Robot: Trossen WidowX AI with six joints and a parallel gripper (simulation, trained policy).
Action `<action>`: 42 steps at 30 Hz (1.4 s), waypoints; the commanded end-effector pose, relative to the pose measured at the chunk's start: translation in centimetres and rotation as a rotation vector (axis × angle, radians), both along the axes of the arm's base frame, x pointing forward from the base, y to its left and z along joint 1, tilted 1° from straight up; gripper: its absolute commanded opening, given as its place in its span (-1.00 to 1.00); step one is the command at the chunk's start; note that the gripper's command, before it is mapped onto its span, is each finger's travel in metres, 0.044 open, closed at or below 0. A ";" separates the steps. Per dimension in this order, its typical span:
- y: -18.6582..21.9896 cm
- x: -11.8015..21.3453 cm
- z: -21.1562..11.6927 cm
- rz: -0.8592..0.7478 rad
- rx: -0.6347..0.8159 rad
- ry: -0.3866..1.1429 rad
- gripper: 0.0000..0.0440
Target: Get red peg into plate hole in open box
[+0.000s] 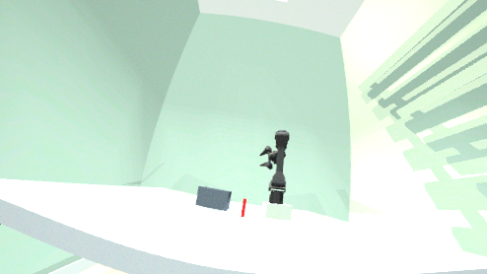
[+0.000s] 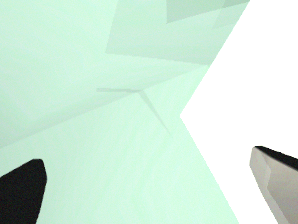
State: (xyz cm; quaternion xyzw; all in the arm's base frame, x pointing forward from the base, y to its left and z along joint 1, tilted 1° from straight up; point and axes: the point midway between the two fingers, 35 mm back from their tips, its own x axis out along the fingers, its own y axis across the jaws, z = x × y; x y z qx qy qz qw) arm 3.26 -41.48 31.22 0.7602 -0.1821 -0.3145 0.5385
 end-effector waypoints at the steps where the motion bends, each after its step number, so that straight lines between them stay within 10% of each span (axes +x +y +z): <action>1: 0.9 3.7 0.1 0.055 0.006 0.045 1.00; 23: 16.2 23.1 -1.4 0.493 0.047 0.340 1.00; 42: 34.4 25.9 -7.0 0.833 0.159 0.687 1.00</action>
